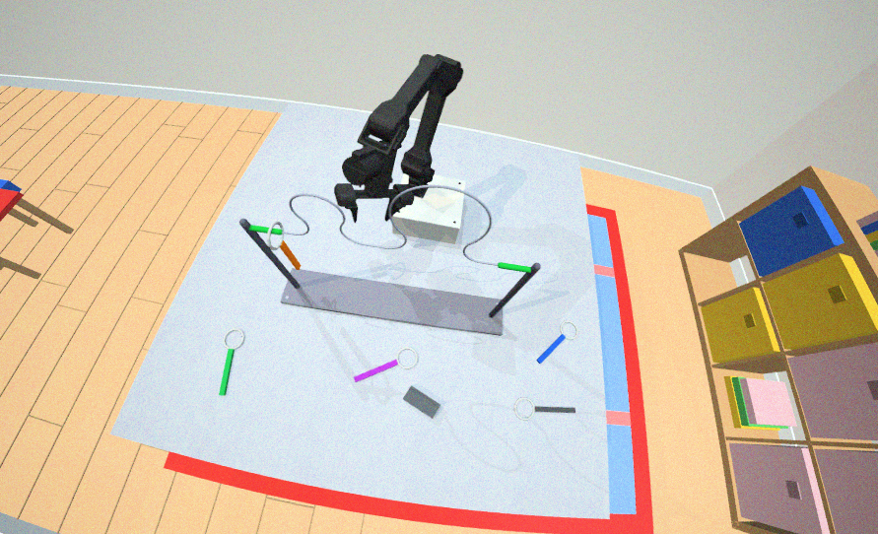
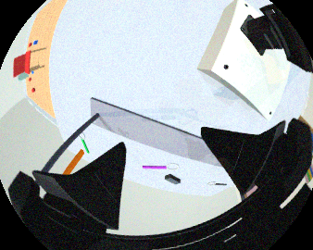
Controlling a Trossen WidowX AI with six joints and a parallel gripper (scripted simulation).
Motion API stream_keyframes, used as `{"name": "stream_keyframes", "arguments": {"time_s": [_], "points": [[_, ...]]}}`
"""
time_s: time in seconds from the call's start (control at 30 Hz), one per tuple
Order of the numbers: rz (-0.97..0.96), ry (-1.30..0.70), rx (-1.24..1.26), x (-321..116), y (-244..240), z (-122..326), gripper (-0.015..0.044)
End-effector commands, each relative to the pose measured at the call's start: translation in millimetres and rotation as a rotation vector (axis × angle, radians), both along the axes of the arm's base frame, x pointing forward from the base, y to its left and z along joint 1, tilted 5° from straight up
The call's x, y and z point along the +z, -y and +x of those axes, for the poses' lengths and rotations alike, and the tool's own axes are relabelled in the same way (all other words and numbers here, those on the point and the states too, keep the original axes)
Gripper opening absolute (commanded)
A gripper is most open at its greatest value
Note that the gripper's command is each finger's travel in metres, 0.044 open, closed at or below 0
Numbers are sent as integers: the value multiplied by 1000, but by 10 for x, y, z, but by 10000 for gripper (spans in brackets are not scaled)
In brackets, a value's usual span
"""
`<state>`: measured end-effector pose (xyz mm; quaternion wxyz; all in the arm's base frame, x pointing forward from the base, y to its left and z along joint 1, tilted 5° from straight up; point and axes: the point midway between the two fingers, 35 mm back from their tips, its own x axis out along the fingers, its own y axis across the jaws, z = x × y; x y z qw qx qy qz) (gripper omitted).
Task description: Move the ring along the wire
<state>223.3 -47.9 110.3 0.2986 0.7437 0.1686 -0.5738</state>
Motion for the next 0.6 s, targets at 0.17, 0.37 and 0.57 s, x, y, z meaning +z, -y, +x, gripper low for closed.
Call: {"name": "stream_keyframes", "arguments": {"time_s": [0.17,0.37,0.57], "points": [[0,118,174,-192,131,415,242],[-72,293,409,-411,379,848,160],[-226,464,642,-584,669,1119,160]]}}
